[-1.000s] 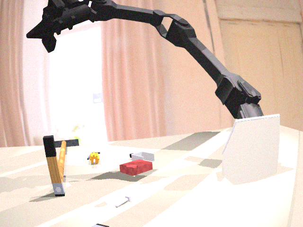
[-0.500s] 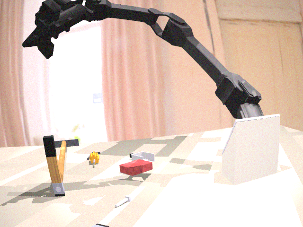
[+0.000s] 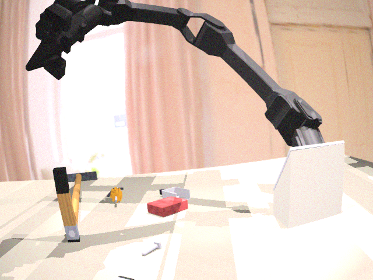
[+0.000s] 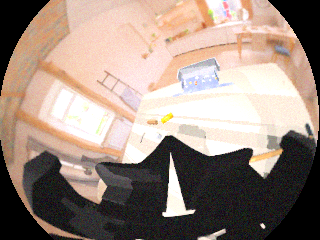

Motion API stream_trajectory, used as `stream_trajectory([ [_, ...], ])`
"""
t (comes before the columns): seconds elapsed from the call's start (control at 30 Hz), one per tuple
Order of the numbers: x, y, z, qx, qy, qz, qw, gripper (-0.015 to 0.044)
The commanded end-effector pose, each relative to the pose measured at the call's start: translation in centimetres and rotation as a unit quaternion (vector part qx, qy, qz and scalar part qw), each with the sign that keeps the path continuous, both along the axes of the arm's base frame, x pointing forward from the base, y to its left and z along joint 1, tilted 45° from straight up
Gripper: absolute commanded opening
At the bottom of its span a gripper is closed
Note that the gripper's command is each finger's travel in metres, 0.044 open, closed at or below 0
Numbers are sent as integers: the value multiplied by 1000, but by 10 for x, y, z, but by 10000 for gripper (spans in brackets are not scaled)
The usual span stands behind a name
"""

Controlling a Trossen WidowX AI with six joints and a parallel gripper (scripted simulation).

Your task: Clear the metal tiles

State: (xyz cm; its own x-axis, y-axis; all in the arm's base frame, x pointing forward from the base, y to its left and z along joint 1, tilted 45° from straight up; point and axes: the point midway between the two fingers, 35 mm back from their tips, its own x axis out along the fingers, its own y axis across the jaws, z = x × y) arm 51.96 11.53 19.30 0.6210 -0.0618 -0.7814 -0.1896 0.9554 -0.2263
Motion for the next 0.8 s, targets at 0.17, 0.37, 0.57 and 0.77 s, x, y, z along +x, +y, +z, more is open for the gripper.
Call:
stream_trajectory([
  [0.17,-8,6,-31,-22,38,-18,999,0],
  [0.37,-14,9,-49,-37,61,-29,997,0],
  [0.57,-21,11,-66,-54,82,-39,994,0],
  [0.77,-28,13,-82,-73,102,-48,991,0],
])
